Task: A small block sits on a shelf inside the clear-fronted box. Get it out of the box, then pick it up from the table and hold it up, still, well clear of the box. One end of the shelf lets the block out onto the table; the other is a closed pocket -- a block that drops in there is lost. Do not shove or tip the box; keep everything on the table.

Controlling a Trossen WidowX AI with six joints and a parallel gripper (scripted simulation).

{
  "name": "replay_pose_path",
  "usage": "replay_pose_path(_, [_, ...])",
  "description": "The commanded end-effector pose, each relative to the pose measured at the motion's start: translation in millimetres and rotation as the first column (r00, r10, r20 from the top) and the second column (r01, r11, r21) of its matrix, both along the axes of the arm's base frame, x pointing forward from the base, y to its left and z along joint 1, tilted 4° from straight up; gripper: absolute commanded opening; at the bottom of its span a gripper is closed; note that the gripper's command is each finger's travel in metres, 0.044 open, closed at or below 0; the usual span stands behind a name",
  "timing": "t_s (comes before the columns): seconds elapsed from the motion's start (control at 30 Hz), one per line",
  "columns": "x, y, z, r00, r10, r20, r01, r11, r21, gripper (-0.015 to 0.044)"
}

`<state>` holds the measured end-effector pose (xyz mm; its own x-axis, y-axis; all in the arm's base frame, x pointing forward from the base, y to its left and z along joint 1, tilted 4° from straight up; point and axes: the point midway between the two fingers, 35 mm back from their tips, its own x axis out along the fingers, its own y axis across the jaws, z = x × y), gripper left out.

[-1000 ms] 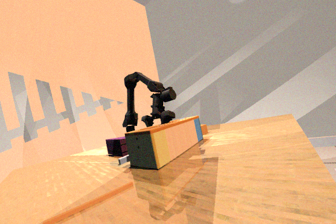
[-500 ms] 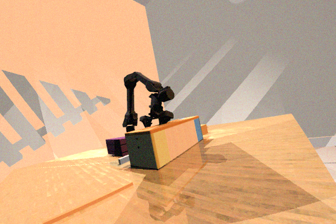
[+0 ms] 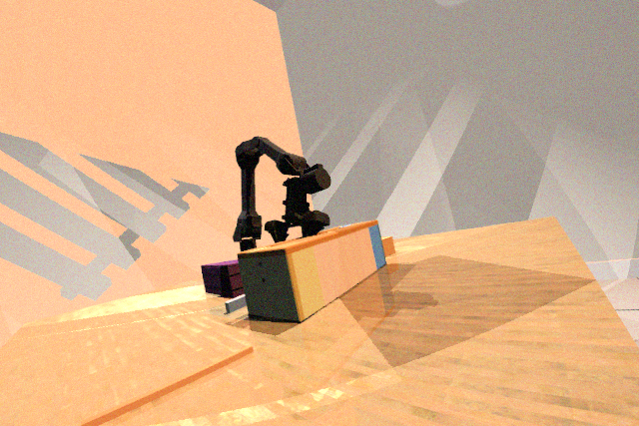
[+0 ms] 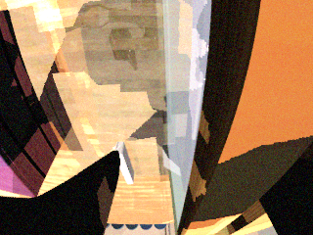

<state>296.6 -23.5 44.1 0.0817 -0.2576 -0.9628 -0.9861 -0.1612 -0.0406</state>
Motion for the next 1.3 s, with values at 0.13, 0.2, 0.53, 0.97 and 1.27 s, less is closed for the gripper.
replay_pose_path(0.13, [-1.2,1.7,0.0,1.000,-0.005,-0.002,0.005,1.000,0.001,0.0400])
replay_pose_path(0.2, [-0.9,-0.3,-0.2,1.000,-0.005,-0.002,0.005,1.000,0.001,0.0400])
replay_pose_path(0.53, [0.7,-10.3,-0.8,1.000,-0.005,-0.002,0.005,1.000,0.000,0.0400])
replay_pose_path(0.97, [2.7,-23.3,-1.7,1.000,-0.005,-0.002,0.005,1.000,-0.002,0.0400])
replay_pose_path(1.27, [5.4,-41.2,-2.8,1.000,-0.005,-0.002,0.005,1.000,-0.003,0.0400])
